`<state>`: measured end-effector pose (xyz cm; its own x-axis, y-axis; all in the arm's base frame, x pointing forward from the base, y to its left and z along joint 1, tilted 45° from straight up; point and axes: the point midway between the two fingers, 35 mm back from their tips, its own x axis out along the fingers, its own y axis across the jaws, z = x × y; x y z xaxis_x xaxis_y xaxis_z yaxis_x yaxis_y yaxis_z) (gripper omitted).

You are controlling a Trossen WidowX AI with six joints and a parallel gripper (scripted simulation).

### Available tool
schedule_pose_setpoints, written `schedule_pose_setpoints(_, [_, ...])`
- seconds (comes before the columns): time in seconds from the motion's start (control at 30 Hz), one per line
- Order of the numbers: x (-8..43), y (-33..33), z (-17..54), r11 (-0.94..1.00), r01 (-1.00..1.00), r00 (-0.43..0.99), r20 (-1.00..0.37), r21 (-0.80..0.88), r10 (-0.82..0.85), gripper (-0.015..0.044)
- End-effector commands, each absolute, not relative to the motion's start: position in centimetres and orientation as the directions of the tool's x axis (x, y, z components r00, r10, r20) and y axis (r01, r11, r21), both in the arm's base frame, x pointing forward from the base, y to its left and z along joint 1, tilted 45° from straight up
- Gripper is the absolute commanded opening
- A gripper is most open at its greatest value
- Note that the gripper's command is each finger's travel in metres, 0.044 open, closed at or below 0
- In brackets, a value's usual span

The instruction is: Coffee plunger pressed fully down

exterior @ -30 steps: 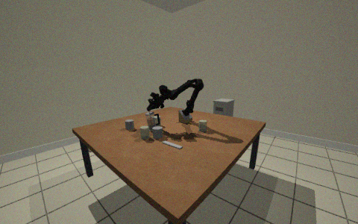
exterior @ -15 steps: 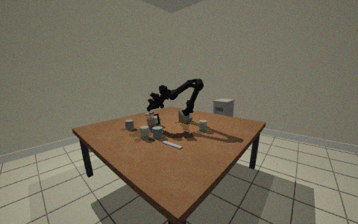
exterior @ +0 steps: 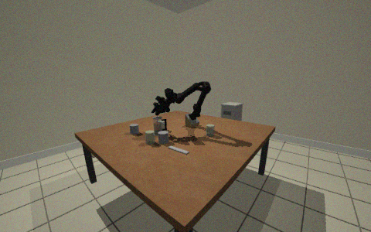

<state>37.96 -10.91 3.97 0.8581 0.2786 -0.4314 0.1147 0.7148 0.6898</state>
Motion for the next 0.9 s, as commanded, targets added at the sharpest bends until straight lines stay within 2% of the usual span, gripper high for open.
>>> schedule_pose_setpoints(0.0, [38.0,-11.0,3.9,0.716,0.118,0.858,-0.433,0.688,0.275,0.0384])
schedule_pose_setpoints(0.07, [38.0,-11.0,3.9,0.716,0.118,0.858,-0.433,0.688,0.275,0.0437])
schedule_pose_setpoints(0.1, [38.0,-11.0,3.9,0.716,0.118,0.858,-0.433,0.688,0.275,0.0440])
schedule_pose_setpoints(0.27, [37.8,-11.9,4.8,0.717,0.119,0.855,-0.438,0.687,0.277,0.0440])
schedule_pose_setpoints(0.47, [36.0,-15.8,9.8,0.713,0.119,0.850,-0.442,0.691,0.287,0.0440])
schedule_pose_setpoints(0.87, [35.8,-15.9,9.8,0.712,0.119,0.849,-0.442,0.692,0.288,0.0440])
